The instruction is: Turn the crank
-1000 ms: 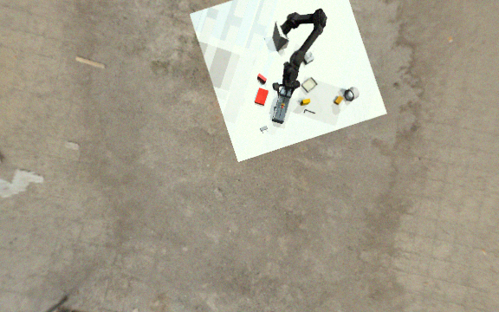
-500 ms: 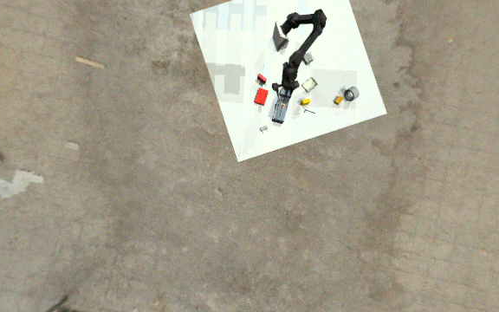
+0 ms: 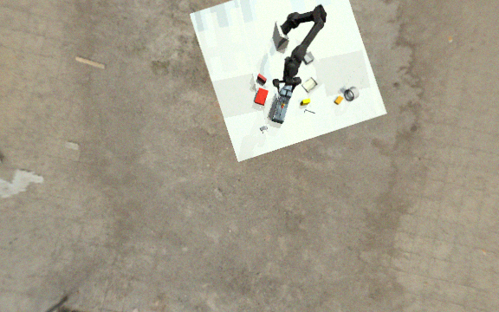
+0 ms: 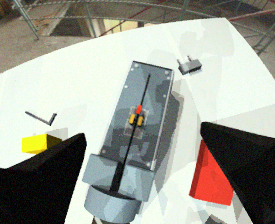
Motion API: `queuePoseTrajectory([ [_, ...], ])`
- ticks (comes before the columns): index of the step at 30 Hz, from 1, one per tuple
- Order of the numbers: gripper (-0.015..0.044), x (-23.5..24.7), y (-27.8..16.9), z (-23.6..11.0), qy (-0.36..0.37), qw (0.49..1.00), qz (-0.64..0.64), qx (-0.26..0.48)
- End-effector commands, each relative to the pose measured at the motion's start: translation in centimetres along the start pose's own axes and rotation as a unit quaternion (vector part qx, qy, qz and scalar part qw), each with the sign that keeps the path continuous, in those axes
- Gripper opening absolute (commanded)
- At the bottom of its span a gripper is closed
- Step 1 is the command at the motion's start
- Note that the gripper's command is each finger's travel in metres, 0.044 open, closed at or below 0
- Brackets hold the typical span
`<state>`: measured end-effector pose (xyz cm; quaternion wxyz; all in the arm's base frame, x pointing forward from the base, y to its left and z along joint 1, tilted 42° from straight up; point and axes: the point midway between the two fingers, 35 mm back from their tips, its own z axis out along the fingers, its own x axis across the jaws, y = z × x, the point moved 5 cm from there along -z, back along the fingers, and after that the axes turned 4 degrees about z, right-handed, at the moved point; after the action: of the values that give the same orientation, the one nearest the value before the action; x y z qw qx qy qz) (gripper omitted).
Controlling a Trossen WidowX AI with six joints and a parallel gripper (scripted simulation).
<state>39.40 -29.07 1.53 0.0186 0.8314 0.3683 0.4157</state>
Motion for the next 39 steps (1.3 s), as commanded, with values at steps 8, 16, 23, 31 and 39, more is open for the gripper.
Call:
queuePoseTrajectory([
  [8,0.044,4.1,-2.2,-2.2,-0.04,0.998,0.041,-0.005],
  [16,0.044,6.7,-4.9,-4.1,-0.076,0.994,0.081,-0.02],
  [23,0.044,8.4,-7.7,-5.7,-0.104,0.987,0.116,-0.039],
  [31,0.044,9.0,-9.2,-6.4,-0.117,0.983,0.133,-0.05],
  [39,0.044,8.8,-12.0,-2.4,-0.117,0.983,0.133,-0.05],
])
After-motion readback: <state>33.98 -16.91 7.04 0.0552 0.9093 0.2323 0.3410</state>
